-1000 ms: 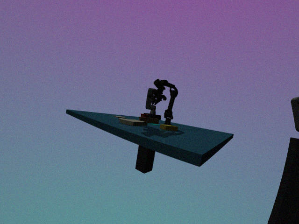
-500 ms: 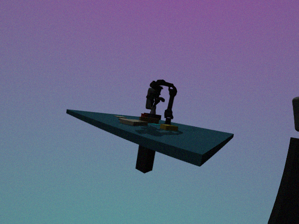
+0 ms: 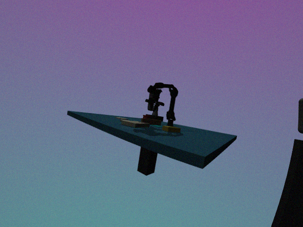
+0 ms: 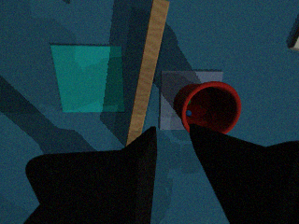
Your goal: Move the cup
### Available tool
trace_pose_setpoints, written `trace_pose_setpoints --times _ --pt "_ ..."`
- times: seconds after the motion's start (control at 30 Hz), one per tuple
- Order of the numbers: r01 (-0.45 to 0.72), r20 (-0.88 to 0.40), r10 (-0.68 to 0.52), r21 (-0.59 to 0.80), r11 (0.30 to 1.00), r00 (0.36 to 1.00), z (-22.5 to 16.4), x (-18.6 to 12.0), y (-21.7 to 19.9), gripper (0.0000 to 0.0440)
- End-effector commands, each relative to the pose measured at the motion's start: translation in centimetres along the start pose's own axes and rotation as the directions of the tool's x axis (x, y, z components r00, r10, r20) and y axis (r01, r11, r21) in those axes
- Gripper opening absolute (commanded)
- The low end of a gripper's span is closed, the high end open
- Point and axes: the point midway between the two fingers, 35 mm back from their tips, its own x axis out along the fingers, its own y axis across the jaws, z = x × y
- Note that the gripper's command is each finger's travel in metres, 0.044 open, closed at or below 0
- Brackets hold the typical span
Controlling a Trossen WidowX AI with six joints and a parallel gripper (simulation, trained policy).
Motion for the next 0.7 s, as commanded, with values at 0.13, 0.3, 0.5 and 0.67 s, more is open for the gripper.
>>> trace_pose_setpoints --times 0.13,0.3,0.5,0.67 --pt "0.0 -0.064 -0.002 -0.042 0.999 0.998 -0.9 2.6 -1.1 0.0158" --pt "-0.006 -0.087 0.0 -0.068 0.998 0.996 -1.3 4.0 -1.6 0.0166" --pt "-0.017 -0.11 0.005 -0.103 0.995 0.994 -1.7 5.9 -2.1 0.017" --pt "-0.028 -0.126 0.011 -0.138 0.99 0.992 -2.1 7.8 -2.3 0.0171"
